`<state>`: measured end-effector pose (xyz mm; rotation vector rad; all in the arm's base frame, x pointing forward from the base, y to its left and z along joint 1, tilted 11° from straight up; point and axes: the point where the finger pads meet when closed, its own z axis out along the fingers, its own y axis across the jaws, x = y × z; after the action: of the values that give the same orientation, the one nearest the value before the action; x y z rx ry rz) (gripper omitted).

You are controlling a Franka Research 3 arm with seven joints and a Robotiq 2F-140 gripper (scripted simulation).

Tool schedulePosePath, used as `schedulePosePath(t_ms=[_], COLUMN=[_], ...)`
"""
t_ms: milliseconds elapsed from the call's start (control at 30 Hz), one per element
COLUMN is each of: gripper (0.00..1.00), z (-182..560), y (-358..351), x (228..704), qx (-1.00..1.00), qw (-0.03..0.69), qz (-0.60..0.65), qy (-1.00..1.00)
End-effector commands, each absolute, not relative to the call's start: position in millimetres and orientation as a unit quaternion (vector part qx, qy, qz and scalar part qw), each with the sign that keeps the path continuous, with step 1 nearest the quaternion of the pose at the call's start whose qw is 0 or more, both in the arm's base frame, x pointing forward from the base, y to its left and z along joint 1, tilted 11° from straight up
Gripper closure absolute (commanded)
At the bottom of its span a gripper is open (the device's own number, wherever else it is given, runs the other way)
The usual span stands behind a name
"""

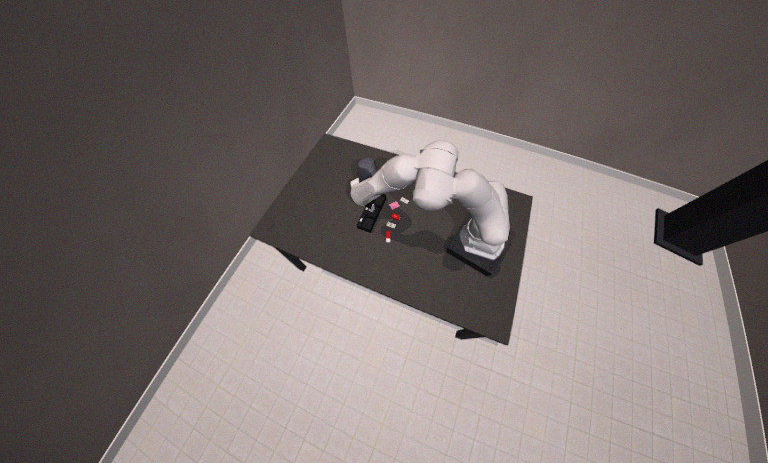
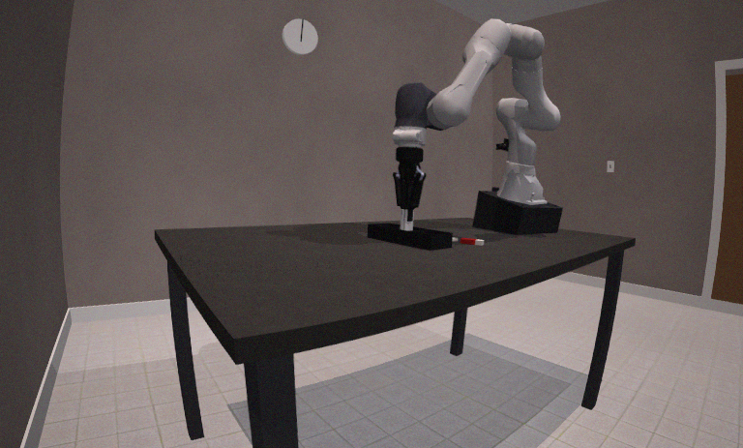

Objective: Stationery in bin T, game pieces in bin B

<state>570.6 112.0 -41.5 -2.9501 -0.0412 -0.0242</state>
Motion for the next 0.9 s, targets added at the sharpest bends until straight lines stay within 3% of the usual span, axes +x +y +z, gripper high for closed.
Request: schedulePosePath(t_ms=[0,867], gripper=[0.95,0.95], z=[-37,1], y=[112,104], x=[569,568], qx=[-0.995,-0.995], qw=[0.095,0.095], qz=[-0.005,-0.005], qy=[-0.014,-0.014])
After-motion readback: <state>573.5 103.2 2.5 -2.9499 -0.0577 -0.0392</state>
